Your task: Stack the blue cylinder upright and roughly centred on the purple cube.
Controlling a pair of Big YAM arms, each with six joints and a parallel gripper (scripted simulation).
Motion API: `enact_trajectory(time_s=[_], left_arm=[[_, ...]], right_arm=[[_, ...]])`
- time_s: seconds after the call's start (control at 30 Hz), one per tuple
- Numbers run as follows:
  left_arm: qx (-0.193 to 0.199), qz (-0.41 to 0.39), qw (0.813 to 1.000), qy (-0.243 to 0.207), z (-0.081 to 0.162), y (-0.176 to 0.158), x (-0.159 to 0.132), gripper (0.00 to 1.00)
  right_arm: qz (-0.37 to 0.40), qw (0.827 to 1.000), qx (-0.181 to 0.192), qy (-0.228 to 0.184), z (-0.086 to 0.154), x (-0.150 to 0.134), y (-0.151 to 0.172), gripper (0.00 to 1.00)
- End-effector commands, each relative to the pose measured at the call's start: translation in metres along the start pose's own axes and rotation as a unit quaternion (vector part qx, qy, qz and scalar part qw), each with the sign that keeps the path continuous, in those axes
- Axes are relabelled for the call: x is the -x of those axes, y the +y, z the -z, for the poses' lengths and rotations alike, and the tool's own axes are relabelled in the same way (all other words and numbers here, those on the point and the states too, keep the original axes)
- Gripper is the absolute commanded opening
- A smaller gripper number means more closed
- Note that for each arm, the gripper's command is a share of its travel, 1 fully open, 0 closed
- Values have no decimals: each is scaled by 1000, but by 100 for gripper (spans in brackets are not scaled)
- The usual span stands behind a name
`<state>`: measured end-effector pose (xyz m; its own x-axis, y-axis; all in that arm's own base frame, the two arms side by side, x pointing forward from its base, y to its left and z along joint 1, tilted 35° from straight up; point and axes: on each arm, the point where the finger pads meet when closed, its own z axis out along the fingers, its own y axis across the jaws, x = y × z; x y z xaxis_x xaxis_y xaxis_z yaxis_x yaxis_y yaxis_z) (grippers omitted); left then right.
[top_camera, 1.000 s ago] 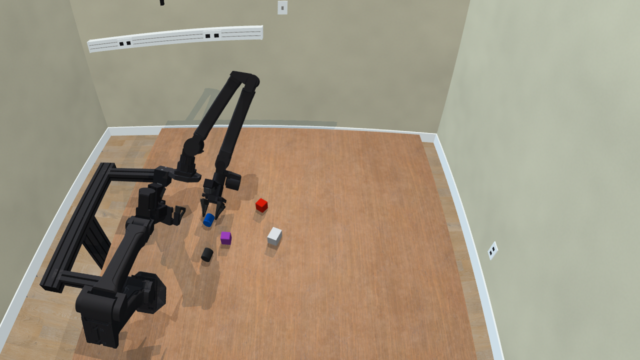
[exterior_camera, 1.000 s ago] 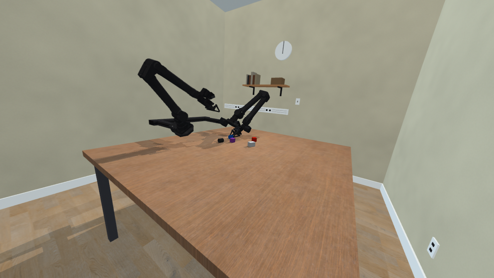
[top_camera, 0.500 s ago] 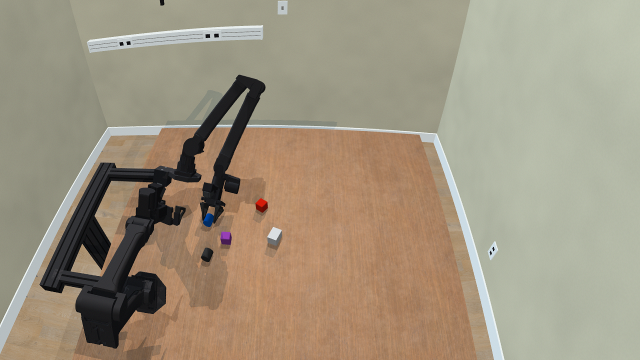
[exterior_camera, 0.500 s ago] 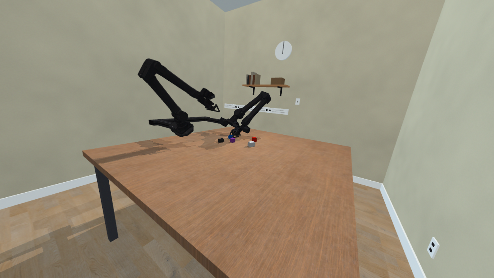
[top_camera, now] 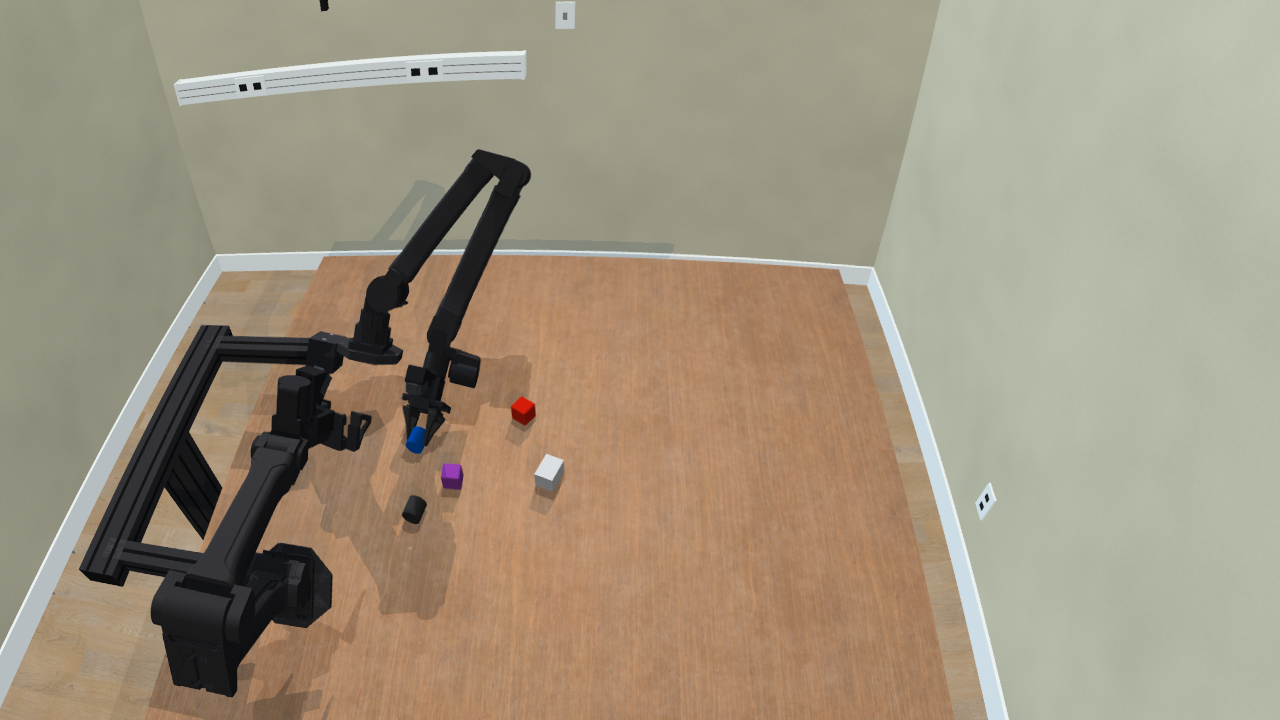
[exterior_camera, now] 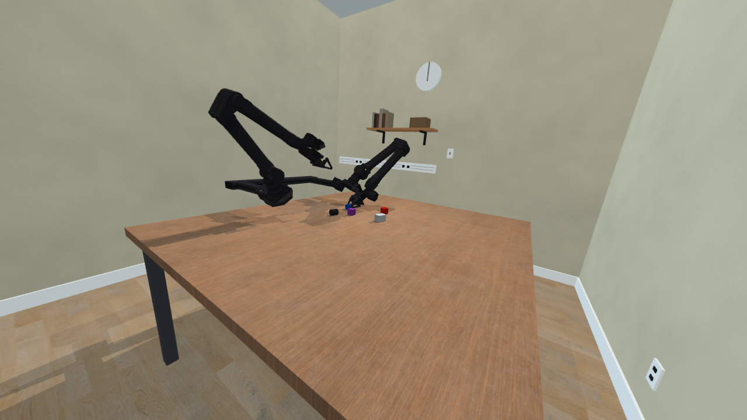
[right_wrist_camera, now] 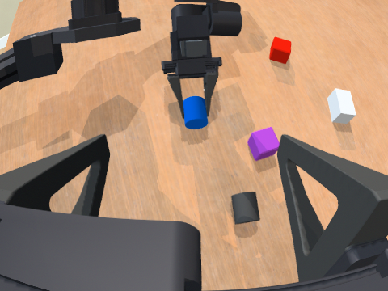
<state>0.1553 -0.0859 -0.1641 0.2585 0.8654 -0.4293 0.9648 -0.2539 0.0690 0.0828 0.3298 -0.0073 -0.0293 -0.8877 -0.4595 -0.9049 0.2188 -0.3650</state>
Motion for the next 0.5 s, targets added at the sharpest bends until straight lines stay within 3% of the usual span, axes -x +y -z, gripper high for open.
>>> enact_trajectory(time_s=[0.0,0.03,0.13,0.17,0.23,0.33,0.47], left_arm=[[5,-3,1000,-1,3,3,2,36],[5,-3,1000,-1,3,3,2,35],[1,-1,1000,-1,1,0,1,1],[8,-2,1000,0,4,6,-2,0],[8,-2,1000,0,4,6,-2,0],[-5,-1,1000,-3,5,-4,8,34],[-5,-1,1000,-2,15,-4,26,35]], right_arm=[[-2,1000,1,-14,1,11,0,100],[-2,1000,1,-14,1,11,0,100],[-2,1000,1,-14,1,11,0,100],[-2,1000,1,-14,1,11,0,100],[-2,1000,1,-14,1,11,0,100],[-2,1000,1,-14,1,11,0,100],[-2,1000,1,-14,1,11,0,100]])
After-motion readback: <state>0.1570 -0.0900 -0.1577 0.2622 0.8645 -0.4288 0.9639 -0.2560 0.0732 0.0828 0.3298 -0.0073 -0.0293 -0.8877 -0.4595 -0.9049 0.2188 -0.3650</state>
